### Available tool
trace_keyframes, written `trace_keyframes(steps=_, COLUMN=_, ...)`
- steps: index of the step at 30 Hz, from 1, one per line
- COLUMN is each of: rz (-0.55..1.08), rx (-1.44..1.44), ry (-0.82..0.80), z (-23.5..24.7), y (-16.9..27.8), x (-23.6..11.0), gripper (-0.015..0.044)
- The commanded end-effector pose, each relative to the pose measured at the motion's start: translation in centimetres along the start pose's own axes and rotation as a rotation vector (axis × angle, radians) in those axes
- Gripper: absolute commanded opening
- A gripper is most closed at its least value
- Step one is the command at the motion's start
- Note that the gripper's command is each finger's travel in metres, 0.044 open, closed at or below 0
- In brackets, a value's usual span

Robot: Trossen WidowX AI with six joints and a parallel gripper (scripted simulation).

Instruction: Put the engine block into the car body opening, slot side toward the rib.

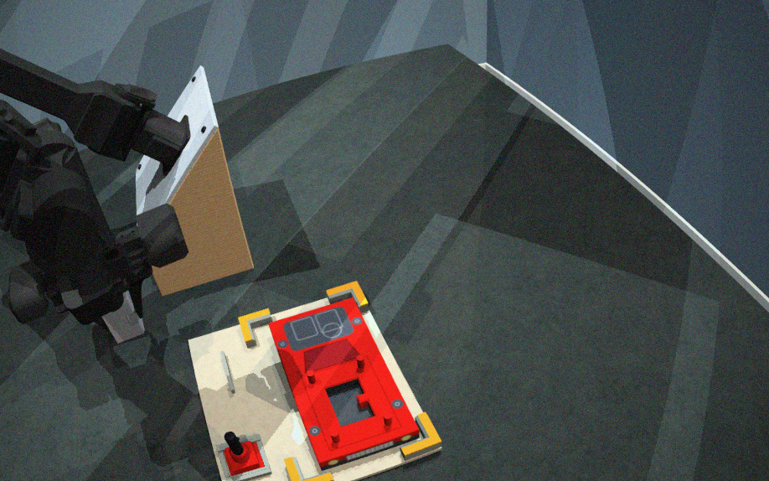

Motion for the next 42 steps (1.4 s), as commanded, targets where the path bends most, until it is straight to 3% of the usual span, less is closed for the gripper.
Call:
trace_keyframes(steps=1, rz=0.003, rx=0.142, ry=0.005, z=0.07, y=0.08, x=0.18, gripper=0.0)
trace_keyframes(steps=42, rz=-0.001, rx=1.569, ry=0.006, z=0.16, y=0.12, x=0.97, gripper=0.0)
Point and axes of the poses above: the point midway between the two fingers, 35 mm back from their tips, its own x axis out along the fingers, its own z axis across the jaws, y = z × x, the point moved 8 cm from there along -x, back along the fingers, and after that the axes turned 11 degrees about -x, right-handed, at the moved point
